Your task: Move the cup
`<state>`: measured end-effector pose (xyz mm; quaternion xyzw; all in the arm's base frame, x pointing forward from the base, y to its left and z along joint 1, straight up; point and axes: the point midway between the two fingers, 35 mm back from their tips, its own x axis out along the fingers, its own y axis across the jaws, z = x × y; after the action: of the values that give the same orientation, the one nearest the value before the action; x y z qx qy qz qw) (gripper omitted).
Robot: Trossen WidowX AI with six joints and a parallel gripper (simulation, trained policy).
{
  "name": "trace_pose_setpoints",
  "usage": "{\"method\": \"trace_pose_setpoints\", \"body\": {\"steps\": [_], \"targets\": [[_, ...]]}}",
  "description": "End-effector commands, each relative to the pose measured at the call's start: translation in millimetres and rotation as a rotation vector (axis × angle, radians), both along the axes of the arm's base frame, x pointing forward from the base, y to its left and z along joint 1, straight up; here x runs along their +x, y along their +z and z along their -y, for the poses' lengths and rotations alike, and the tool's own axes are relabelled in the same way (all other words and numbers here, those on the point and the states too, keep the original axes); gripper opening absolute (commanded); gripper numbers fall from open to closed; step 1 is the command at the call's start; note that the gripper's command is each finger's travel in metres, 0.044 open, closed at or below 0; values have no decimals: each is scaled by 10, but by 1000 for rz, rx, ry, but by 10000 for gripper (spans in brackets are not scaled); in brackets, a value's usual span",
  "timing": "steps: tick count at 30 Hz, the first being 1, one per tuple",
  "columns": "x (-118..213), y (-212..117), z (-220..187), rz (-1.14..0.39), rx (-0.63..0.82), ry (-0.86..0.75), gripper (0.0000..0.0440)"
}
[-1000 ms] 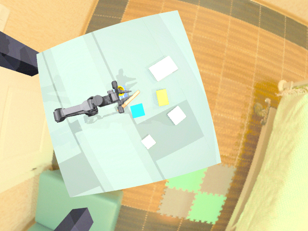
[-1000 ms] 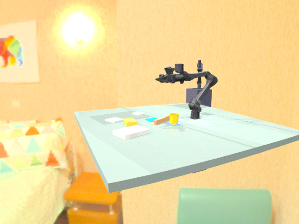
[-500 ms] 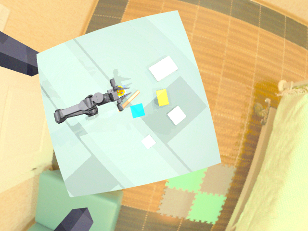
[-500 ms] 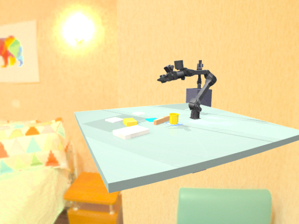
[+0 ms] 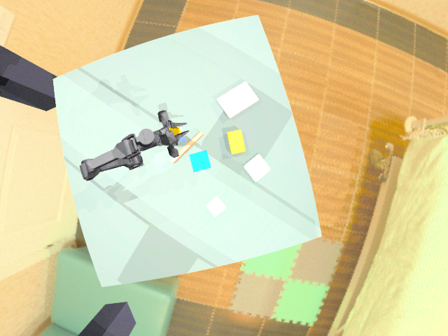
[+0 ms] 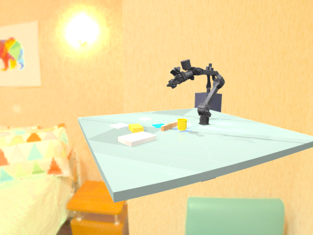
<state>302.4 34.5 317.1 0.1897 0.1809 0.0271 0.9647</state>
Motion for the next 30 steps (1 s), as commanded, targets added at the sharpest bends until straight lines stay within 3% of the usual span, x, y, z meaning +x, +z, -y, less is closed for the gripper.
{"method": "trace_pose_setpoints", "body": {"steps": [1,30], "targets": [[-2,15,-46,-40,45,1,141],[-156,-169,-372,-493,380,-142,155]]}}
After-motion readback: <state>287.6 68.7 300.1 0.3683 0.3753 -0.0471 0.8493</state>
